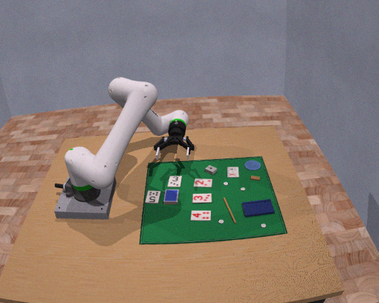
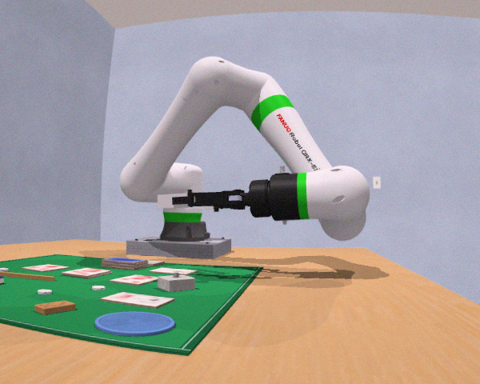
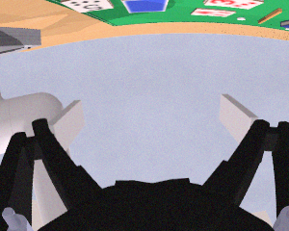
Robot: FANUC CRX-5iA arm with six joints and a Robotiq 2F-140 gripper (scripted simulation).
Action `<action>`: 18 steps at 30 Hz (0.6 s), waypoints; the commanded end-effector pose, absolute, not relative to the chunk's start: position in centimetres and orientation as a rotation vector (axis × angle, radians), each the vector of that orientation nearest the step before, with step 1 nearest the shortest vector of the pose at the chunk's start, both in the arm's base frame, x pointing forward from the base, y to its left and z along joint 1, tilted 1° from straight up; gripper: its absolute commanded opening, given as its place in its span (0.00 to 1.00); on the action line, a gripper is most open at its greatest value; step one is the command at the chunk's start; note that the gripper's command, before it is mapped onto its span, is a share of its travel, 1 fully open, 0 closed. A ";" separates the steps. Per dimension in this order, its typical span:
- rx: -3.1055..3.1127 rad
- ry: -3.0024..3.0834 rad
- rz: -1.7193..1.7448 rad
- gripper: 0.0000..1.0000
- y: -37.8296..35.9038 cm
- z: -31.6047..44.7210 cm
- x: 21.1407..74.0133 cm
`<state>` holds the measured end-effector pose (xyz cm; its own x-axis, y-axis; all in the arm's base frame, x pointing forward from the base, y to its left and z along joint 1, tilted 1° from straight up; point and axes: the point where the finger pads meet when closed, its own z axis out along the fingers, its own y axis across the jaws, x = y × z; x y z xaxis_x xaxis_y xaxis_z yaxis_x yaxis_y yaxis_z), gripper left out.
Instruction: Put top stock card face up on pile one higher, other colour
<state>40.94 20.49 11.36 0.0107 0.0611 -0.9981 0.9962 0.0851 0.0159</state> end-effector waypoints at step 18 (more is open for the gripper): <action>1.233 1.323 -1.082 1.00 20.4 11.9 40.9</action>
<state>40.92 20.42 11.84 0.0056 0.0989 -0.9951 0.9963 0.0846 0.0140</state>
